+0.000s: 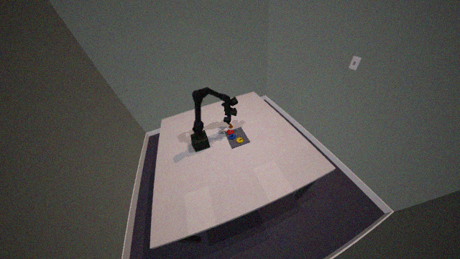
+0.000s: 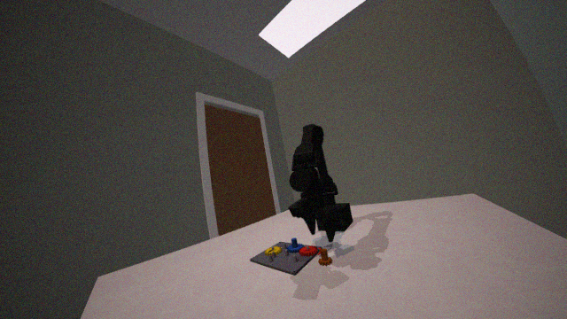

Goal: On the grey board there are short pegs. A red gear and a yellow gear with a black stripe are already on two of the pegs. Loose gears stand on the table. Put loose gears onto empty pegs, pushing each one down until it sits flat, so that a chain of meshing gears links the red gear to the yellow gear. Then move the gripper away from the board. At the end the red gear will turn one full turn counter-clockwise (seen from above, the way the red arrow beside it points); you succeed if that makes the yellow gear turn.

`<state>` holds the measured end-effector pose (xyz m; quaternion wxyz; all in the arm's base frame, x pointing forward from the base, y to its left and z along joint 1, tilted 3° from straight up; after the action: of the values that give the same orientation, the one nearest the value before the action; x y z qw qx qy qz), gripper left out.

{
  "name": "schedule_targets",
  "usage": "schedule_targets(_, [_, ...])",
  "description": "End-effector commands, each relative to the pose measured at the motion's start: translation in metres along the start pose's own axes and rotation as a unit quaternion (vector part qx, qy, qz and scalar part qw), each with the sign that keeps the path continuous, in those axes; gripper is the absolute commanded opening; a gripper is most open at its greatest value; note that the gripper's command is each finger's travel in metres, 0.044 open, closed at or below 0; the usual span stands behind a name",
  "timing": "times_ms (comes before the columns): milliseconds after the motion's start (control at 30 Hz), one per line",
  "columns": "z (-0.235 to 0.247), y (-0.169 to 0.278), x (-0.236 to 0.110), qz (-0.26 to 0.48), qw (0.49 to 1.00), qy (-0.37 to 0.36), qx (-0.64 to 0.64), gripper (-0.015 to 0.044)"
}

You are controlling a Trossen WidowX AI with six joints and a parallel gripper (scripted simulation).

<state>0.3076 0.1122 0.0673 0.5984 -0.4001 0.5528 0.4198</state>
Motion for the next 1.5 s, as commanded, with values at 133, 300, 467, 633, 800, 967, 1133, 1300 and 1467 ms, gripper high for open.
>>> schedule_targets(133, [0.001,-0.002,0.009,-0.001,1.000,0.001,0.013,0.0440])
schedule_targets(300, [0.001,-0.002,0.023,-0.001,1.000,0.001,0.013,0.0440])
schedule_targets(467, [0.001,-0.002,0.028,-0.001,1.000,0.001,0.013,0.0440])
schedule_targets(633, [0.001,-0.002,0.036,-0.001,1.000,0.001,0.013,0.0440])
schedule_targets(800, [0.001,-0.002,0.044,-0.001,1.000,0.001,0.013,0.0440])
schedule_targets(967, [0.000,-0.001,0.050,-0.001,1.000,0.001,0.013,0.0440])
schedule_targets(1133, [0.000,-0.001,0.050,-0.001,1.000,0.001,0.013,0.0414])
schedule_targets(1300, [0.000,-0.001,0.050,-0.001,1.000,0.001,0.013,0.0282])
schedule_targets(1467, [0.000,-0.001,0.050,-0.001,1.000,0.001,0.013,0.0151])
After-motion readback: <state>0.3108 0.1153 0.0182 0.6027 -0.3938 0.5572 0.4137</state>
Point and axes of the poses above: the point midway between the two fingers, 35 mm back from their tips, its own x axis out along the fingers, its own z axis across the jaws, y = z × x, the point moved 4 cm from there along -x, back along the fingers, and after that the axes turned 6 degrees about -x, right-handed, at the moved point
